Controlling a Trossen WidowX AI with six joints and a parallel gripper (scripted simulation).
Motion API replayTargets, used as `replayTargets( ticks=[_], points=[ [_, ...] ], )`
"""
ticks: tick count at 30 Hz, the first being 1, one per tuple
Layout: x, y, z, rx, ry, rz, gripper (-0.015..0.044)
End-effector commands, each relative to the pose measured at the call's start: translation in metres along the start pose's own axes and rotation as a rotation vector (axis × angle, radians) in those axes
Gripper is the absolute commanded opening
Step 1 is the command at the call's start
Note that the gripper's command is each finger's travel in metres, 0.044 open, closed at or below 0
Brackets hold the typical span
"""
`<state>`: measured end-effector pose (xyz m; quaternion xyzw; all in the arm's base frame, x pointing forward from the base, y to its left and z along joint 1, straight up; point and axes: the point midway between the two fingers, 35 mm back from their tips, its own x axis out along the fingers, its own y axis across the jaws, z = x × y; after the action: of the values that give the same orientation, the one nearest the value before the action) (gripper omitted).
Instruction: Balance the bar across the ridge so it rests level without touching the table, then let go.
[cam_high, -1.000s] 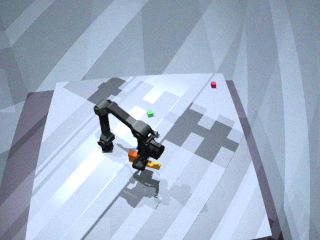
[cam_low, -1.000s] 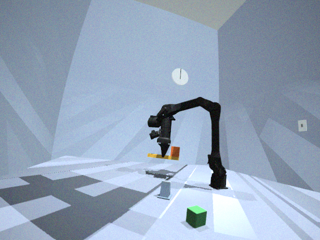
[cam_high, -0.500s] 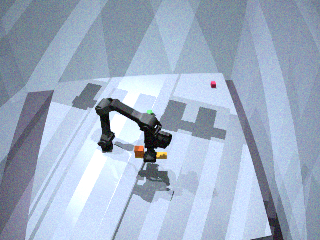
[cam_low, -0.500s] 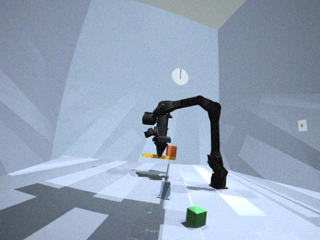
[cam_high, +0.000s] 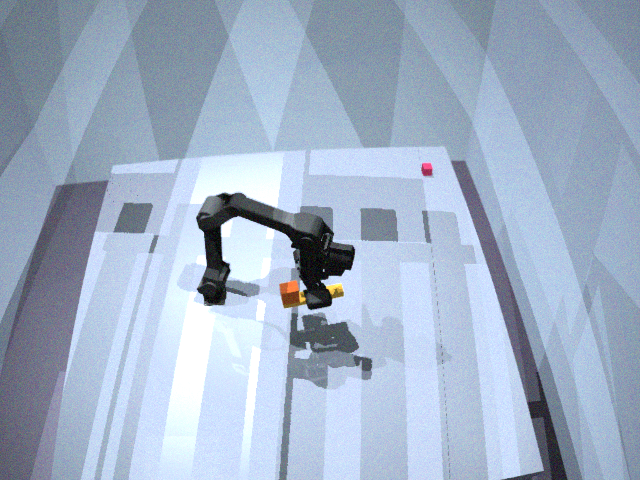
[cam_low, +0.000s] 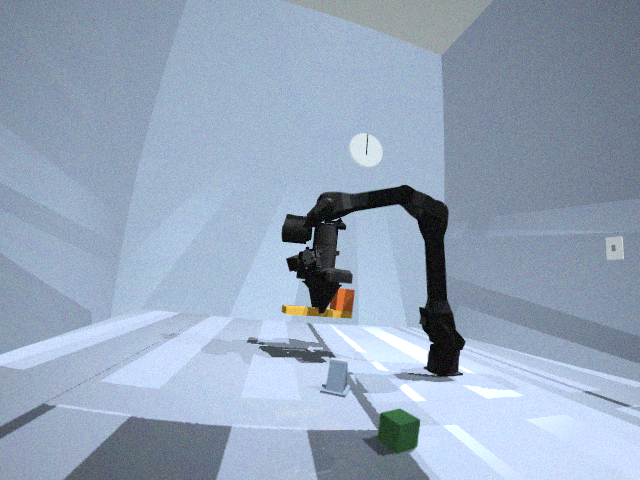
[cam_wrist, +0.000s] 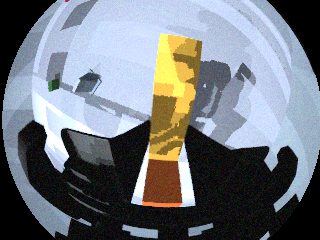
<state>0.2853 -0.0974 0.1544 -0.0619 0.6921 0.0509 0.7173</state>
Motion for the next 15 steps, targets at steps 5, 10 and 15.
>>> replayTargets(
  ticks=[5,10,15],
  points=[
    [0.001,0.025,0.017,-0.143,0.005,0.007,0.0000],
    [0.001,0.041,0.026,-0.229,0.004,0.009,0.0000],
    [0.000,0.058,0.034,-0.314,0.003,0.011,0.0000]
  ],
)
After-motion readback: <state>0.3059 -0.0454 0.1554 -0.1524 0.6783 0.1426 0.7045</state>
